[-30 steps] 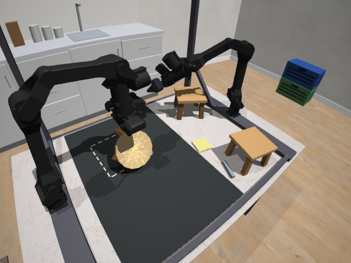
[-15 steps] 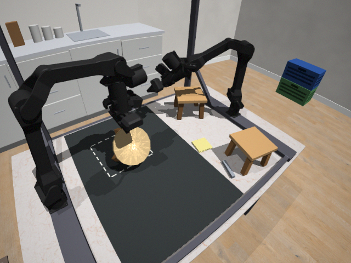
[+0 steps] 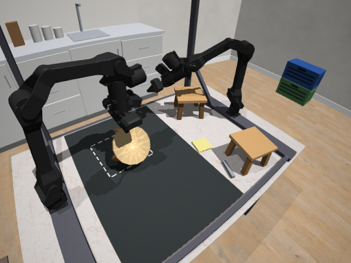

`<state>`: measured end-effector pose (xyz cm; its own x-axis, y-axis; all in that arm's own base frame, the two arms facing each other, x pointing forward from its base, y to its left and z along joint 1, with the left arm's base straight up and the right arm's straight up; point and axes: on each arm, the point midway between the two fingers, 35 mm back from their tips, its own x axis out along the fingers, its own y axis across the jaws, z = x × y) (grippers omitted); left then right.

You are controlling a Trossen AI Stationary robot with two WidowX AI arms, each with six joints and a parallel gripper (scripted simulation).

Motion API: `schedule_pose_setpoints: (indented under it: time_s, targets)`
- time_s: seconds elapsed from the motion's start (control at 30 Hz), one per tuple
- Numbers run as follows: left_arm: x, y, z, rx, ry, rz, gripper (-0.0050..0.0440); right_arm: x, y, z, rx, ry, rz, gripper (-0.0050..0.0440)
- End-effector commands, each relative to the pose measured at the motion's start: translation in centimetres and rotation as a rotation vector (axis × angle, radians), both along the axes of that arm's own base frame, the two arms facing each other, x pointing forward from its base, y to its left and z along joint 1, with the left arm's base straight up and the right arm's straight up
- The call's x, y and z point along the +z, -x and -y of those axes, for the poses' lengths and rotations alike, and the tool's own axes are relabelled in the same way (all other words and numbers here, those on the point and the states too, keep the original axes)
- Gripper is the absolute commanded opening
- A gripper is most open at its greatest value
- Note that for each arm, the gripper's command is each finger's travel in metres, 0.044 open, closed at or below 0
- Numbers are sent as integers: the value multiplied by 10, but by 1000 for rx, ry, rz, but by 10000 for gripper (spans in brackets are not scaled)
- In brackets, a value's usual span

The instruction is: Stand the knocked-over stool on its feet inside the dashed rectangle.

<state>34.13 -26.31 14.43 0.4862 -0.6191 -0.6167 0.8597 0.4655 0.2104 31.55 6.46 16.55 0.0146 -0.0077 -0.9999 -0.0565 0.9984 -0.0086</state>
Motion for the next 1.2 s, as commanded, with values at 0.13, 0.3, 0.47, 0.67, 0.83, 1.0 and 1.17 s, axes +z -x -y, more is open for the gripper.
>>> schedule_pose_setpoints:
  time_s: [0.13,0.3,0.47,0.67,0.83,1.0,1.17]
  targets:
    - [13,-2,1,0,19,27,400,0,-1,-20,7,-19,5,202]
    - [13,-2,1,0,19,27,400,-3,0,-22,7,-14,-2,202]
    - [13,-2,1,0,19,27,400,-3,1,-22,7,-13,-5,202]
    - [13,-2,1,0,19,27,400,-3,1,-22,7,-13,-5,240]
    - [13,-2,1,0,19,27,400,-4,1,-25,7,-13,-6,240]
    - [13,-2,1,0,19,27,400,-8,2,-35,7,-12,-9,240]
    - [13,-2,1,0,19,27,400,-8,3,-38,7,-12,-9,240]
